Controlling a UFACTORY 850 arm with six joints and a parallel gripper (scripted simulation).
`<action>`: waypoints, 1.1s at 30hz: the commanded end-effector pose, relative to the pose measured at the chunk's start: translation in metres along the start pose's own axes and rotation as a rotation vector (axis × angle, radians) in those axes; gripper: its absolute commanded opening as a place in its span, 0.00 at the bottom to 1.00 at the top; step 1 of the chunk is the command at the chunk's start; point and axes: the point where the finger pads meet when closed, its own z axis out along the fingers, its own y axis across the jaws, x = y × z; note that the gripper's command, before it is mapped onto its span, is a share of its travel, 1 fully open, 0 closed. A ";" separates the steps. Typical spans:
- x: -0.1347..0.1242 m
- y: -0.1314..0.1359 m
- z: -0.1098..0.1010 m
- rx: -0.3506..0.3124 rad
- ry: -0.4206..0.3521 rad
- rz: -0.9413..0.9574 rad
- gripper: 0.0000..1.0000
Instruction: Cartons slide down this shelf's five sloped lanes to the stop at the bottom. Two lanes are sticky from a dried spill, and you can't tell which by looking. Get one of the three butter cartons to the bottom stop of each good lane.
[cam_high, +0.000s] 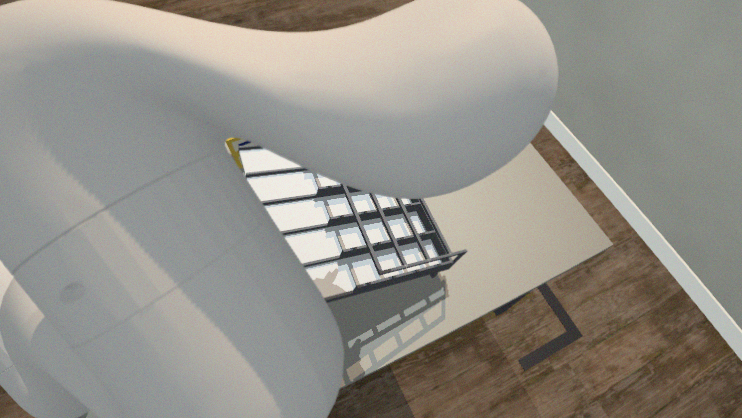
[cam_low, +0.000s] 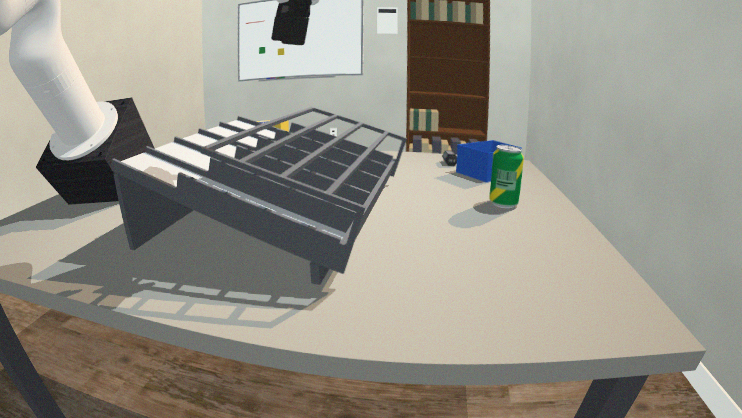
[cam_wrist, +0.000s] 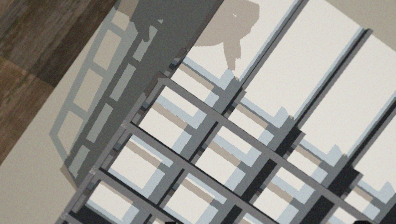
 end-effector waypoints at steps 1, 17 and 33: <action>0.020 0.044 0.003 0.009 -0.015 0.005 1.00; 0.081 0.173 0.023 0.000 -0.002 0.000 1.00; 0.127 0.273 0.038 -0.004 0.007 -0.004 1.00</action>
